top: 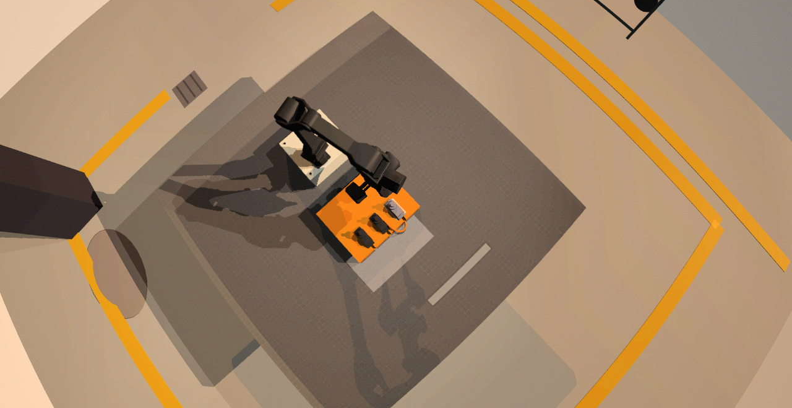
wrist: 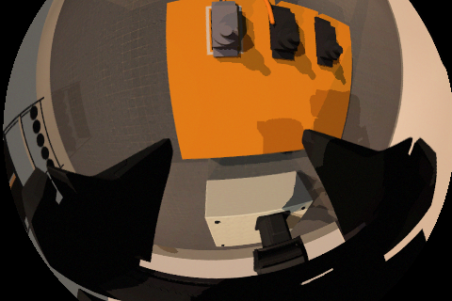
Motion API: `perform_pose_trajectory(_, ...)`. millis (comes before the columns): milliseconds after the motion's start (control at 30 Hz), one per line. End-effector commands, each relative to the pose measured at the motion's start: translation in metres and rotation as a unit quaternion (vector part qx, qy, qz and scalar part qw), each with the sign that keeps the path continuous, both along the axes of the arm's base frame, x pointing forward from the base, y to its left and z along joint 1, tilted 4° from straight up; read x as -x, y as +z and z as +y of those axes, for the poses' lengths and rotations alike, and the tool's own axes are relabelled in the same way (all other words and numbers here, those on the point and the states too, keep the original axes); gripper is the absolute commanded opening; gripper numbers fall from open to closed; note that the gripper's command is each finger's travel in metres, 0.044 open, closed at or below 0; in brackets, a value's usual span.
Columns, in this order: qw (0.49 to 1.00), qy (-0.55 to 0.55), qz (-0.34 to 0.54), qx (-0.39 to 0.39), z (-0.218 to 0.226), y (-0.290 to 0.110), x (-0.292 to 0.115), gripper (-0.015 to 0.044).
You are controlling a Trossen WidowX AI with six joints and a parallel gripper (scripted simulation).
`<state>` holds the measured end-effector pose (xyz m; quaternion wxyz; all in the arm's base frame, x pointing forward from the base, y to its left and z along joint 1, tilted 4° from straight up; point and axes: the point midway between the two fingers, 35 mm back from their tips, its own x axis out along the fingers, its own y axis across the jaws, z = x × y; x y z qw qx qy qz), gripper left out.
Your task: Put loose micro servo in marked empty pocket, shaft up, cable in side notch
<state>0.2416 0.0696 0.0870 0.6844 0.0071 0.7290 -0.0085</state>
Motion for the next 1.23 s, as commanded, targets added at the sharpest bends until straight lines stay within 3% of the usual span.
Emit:
perform_pose_trajectory(0,1.0,-0.001,-0.011,-0.004,0.001,0.025,-0.003,0.044)
perform_pose_trajectory(133,1.0,0.0,-0.015,-0.004,0.0,0.047,-0.003,0.044)
perform_pose_trajectory(1200,1.0,0.0,-0.015,-0.004,0.0,0.047,-0.003,0.044)
